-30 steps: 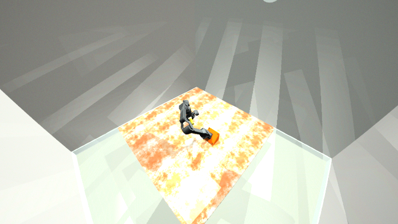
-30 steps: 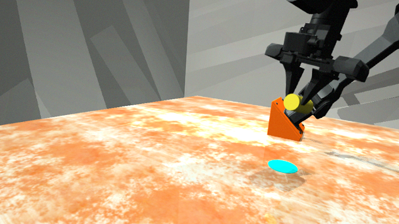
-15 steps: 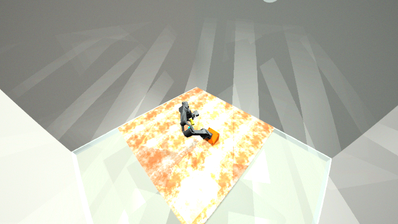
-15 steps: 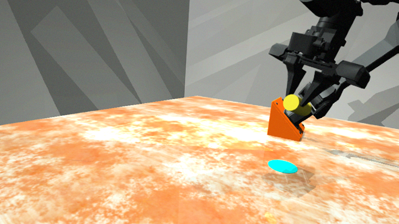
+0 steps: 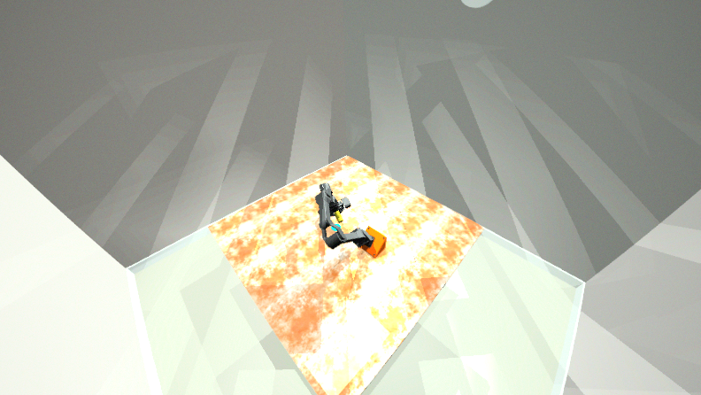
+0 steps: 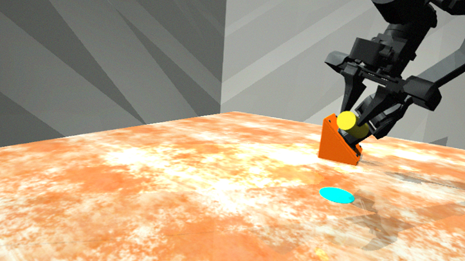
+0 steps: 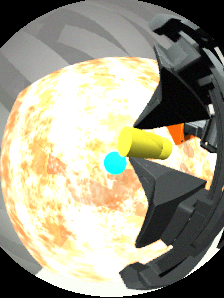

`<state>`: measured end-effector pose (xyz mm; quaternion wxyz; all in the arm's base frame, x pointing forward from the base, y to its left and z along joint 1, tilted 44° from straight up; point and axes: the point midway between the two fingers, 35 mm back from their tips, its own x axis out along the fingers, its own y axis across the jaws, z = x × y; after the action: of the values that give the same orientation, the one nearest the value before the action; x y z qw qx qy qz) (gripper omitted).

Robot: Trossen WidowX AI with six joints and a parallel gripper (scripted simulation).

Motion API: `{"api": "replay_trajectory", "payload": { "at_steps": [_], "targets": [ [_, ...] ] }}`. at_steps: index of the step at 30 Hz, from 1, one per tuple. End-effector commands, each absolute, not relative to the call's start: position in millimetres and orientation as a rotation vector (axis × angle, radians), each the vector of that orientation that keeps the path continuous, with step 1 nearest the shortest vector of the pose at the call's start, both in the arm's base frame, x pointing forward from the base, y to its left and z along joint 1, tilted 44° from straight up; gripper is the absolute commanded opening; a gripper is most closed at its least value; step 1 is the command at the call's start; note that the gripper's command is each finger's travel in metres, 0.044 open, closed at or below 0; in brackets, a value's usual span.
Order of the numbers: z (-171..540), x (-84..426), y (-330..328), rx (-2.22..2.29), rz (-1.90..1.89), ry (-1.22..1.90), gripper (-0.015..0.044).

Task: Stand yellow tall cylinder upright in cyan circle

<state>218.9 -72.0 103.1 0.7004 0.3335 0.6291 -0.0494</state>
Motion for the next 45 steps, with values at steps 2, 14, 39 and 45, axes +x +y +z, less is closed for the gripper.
{"api": "replay_trajectory", "payload": {
  "at_steps": [2,14,39,45],
  "targets": [
    [102.8,217.5,-71.5,0.725,-0.138,1.378,0.0105],
    [101.8,215.1,-69.9,0.695,-0.189,1.323,0.0105],
    [100.2,211.5,-68.0,0.651,-0.284,1.189,0.0105],
    [100.0,210.8,-67.7,0.643,-0.305,1.154,0.0105]
  ]
}}
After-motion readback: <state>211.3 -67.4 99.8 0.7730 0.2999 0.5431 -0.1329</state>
